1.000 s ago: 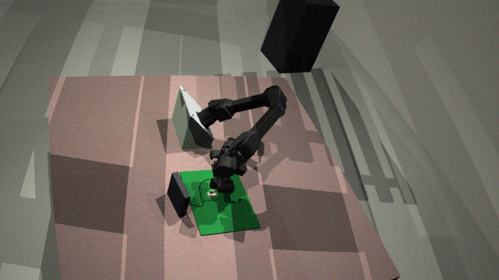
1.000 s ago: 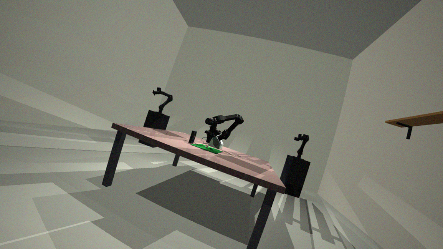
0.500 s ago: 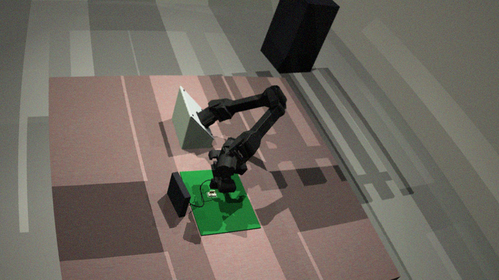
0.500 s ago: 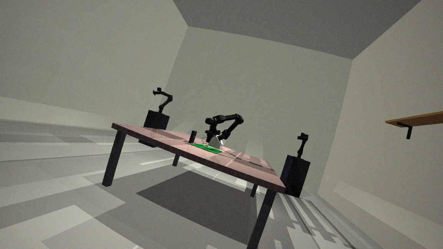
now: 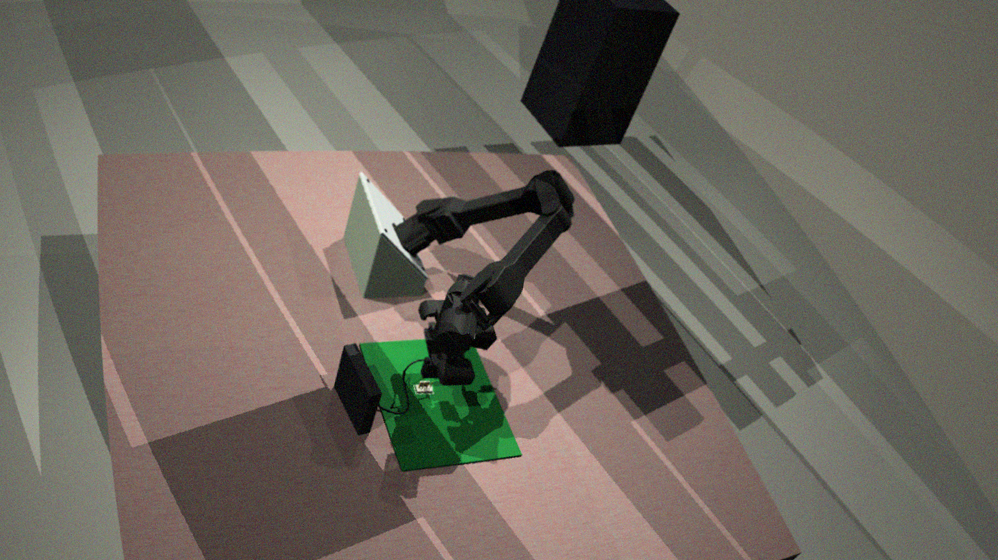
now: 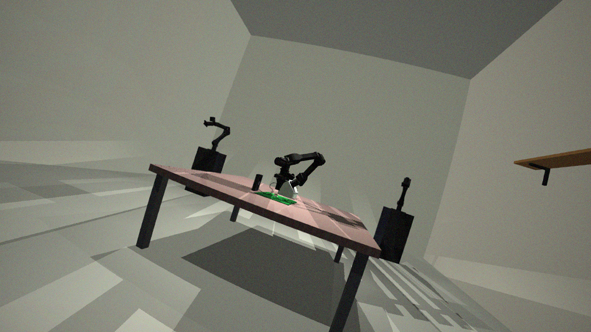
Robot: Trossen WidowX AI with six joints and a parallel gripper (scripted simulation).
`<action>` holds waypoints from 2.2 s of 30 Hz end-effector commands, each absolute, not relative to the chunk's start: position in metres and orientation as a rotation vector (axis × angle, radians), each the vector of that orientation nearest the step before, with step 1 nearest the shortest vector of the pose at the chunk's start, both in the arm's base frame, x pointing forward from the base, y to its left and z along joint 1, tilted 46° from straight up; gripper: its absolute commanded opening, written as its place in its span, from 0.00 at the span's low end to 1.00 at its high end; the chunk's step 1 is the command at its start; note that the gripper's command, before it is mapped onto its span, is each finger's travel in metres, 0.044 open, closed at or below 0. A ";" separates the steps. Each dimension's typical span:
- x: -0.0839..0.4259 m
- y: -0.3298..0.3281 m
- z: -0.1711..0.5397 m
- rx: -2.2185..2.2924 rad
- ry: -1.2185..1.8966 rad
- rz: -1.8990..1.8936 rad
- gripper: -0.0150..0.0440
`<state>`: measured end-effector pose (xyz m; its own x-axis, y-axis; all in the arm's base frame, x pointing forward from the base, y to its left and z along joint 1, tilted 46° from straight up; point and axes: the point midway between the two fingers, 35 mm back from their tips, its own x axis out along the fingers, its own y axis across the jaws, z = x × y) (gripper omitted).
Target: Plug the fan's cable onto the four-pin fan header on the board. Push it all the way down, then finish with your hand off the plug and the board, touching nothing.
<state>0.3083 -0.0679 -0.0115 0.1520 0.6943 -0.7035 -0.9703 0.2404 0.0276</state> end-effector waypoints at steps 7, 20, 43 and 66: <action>0.307 -0.066 -0.010 -0.485 0.684 1.263 0.25; 0.310 -0.051 -0.026 -0.484 0.684 1.263 0.25; 0.313 -0.051 -0.026 -0.492 0.678 1.267 0.25; 0.311 -0.048 -0.029 -0.485 0.683 1.263 0.25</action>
<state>0.3119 -0.0493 -0.0286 0.1518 0.6933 -0.7045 -0.9692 0.2441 0.0313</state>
